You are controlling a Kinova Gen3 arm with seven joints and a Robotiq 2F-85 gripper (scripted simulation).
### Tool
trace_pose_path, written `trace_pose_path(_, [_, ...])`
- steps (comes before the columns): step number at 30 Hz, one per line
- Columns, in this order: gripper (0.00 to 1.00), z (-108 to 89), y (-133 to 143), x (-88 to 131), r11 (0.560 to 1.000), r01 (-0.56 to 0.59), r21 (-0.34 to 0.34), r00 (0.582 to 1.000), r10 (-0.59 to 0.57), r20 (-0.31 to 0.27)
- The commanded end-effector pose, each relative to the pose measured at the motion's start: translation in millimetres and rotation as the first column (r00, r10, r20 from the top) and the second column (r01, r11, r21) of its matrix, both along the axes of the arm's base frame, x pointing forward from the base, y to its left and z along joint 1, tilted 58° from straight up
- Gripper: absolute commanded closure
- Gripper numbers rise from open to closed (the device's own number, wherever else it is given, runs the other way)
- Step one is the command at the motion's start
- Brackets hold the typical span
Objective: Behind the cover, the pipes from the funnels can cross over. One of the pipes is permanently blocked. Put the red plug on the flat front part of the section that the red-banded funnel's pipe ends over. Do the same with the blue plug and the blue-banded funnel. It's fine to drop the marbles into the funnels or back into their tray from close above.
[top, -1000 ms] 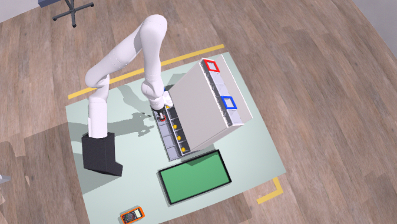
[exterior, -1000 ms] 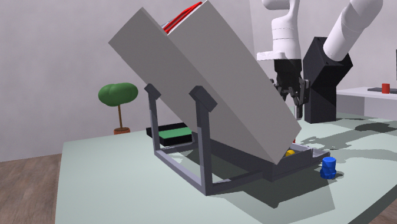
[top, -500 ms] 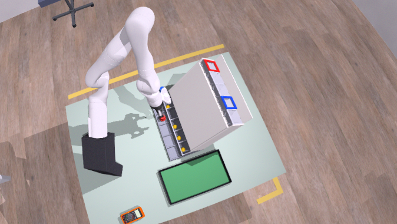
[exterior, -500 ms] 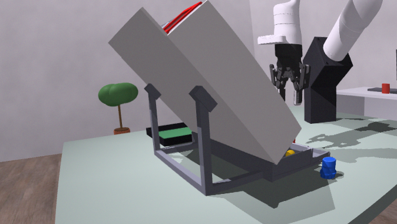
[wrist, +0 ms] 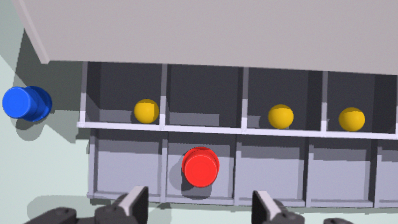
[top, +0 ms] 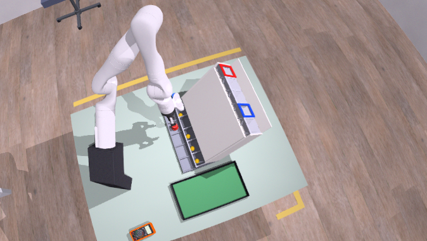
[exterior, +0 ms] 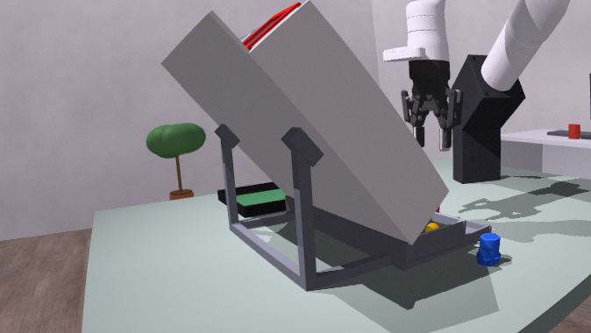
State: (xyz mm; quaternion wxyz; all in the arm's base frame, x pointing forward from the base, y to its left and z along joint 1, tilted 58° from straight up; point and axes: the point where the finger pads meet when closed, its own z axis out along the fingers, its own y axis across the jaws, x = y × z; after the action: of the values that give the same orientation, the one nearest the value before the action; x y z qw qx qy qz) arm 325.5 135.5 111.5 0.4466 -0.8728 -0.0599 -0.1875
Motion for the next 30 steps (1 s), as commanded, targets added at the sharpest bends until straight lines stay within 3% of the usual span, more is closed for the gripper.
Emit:
trace_pose_path(1, [0.30,-0.1,0,0,1.000,0.003,-0.001,1.000,-0.003,0.002])
trace_pose_path(27, [0.30,-0.1,0,0,1.000,0.003,-0.001,1.000,-0.003,0.002])
trace_pose_path(28, [0.30,68.3,11,-9,1.000,0.003,-0.001,1.000,-0.003,0.002])
trace_pose_path(30, [0.30,70.1,11,-9,1.000,0.003,-0.001,1.000,-0.003,0.002])
